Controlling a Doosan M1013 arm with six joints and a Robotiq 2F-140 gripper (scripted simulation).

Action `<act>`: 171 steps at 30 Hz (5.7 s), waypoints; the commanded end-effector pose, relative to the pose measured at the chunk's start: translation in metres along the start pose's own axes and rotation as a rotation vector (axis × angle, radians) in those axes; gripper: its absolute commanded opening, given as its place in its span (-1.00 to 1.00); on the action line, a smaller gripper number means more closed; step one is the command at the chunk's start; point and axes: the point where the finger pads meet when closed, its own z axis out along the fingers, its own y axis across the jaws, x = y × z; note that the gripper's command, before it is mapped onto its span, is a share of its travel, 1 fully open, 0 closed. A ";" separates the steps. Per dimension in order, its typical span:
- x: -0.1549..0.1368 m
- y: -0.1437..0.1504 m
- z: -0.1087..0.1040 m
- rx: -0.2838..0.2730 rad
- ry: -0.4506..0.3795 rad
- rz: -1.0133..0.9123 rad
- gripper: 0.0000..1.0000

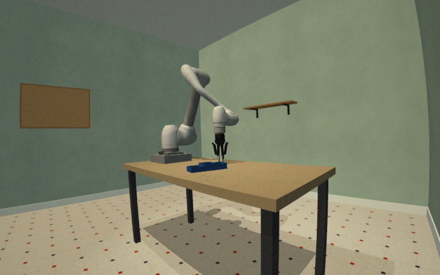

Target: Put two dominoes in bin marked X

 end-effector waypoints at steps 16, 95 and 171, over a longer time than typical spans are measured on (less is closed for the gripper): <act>0.000 -0.004 0.001 0.002 0.001 -0.002 -0.75; 0.000 -0.004 -0.059 0.002 0.001 -0.002 -0.75; -0.001 0.000 -0.067 0.002 0.001 -0.002 -0.75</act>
